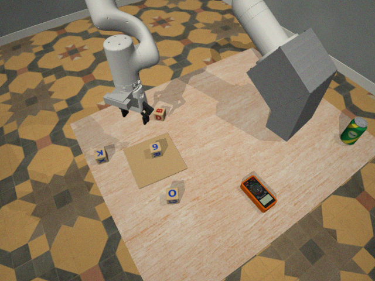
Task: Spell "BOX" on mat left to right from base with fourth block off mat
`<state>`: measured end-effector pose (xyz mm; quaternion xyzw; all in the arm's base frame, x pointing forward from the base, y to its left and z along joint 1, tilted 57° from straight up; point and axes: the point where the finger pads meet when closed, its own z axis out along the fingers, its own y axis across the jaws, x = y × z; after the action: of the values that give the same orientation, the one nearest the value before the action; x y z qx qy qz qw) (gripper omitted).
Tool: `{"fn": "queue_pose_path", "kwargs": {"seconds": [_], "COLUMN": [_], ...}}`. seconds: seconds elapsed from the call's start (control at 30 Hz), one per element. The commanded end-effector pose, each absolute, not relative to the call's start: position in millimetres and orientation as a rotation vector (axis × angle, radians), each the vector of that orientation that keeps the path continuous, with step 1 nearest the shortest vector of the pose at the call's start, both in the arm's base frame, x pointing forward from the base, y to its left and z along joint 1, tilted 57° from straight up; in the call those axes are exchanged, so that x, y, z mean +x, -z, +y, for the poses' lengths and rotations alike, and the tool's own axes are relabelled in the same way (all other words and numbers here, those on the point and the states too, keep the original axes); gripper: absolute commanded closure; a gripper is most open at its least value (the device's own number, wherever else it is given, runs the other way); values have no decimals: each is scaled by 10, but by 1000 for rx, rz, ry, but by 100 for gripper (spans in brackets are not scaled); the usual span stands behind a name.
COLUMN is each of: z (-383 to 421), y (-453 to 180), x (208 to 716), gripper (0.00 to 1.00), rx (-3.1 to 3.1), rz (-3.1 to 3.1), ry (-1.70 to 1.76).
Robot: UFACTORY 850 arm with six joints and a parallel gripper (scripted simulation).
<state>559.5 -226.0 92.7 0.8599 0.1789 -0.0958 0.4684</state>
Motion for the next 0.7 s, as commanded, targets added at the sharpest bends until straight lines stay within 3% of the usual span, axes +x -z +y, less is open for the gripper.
{"fn": "queue_pose_path", "kwargs": {"seconds": [0.0, 0.13, 0.2, 0.37, 0.67], "z": [-2449, -2463, -2632, -2789, -2814], "y": [-1151, -1171, -1418, -1657, -1696], "x": [6119, 6152, 6508, 6792, 6833], "gripper": [0, 0, 0, 0, 0], "rx": [2110, 2110, 2111, 2114, 2115], "rz": [438, 438, 438, 440, 441], "ry": [247, 248, 247, 246, 246]}}
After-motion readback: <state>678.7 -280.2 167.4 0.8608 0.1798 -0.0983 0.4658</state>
